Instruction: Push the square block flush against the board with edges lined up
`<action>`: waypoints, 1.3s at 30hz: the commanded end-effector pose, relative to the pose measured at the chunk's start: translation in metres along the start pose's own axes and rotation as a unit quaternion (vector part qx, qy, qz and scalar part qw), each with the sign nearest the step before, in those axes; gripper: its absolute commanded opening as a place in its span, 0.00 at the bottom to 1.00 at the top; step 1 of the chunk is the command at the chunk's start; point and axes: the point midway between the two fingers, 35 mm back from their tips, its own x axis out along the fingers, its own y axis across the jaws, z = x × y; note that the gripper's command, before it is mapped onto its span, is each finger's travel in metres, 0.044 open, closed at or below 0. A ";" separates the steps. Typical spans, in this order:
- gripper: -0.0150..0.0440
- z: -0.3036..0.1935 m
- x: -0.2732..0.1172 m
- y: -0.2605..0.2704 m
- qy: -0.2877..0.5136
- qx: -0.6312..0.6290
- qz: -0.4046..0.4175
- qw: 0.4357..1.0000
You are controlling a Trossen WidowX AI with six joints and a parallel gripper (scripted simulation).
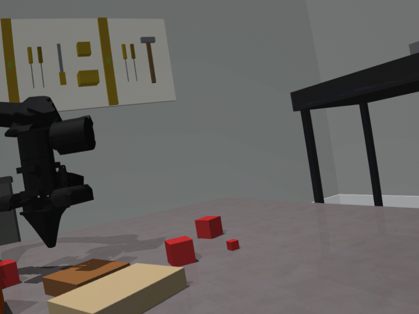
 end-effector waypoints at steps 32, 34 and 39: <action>0.25 -0.002 0.025 -0.011 0.002 0.467 -0.005 0.884; 0.25 -0.002 0.028 -0.011 0.002 0.497 -0.004 0.868; 0.25 -0.002 0.034 -0.012 0.001 0.570 -0.004 0.822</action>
